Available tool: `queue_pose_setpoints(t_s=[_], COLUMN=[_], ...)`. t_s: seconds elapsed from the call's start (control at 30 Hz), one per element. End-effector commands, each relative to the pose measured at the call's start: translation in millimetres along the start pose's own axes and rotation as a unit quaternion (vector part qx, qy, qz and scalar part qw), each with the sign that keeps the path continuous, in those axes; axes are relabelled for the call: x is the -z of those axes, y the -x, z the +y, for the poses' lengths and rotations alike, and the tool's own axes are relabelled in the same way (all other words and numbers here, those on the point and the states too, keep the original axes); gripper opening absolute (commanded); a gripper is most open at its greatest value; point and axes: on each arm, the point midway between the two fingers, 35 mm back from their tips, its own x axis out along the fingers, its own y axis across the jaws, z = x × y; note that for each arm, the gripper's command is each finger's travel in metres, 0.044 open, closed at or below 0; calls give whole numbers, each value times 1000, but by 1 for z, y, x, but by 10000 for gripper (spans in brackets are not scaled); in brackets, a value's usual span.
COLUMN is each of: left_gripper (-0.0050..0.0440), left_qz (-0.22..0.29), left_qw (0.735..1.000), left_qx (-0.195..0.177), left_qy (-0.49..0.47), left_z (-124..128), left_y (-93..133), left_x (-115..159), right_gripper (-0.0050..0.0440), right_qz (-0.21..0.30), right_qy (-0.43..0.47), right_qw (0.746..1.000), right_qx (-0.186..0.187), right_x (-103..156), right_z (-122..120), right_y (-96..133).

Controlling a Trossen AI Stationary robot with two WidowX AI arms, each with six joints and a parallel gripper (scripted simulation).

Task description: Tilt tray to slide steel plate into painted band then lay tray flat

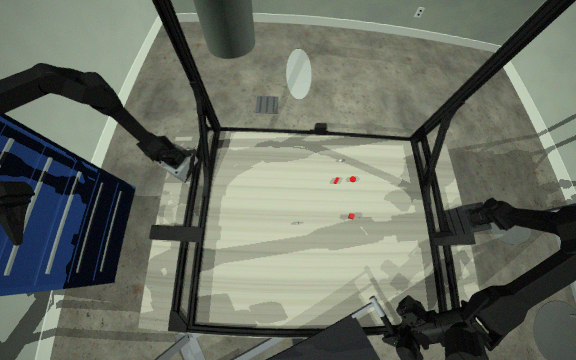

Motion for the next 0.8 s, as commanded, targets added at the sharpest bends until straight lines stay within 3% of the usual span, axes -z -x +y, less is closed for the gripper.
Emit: queue_pose_setpoints(t_s=[0.0, 0.13, 0.3, 0.77], left_gripper=[0, 0, 0, 0], left_qz=[2, 2, 2, 2], left_qw=[1000, 1000, 999, 999], left_qx=[-8, 9, 44, 34], left_qy=[-1, -1, -1, -1], left_z=[-11, -56, -52, -29], left_y=[-11, -49, -46, -25], left_x=[1, 1, 1, 1], right_gripper=[440, 440, 440, 440], right_qz=[0, 0, 0, 0], right_qy=[1, 1, 1, 1], right_qw=[1000, 1000, 1000, 1000], right_qx=[0, 0, 0, 0], right_x=[0, 0, 0, 0], right_z=[0, 0, 0, 0], right_y=[0, 0, 0, 0])
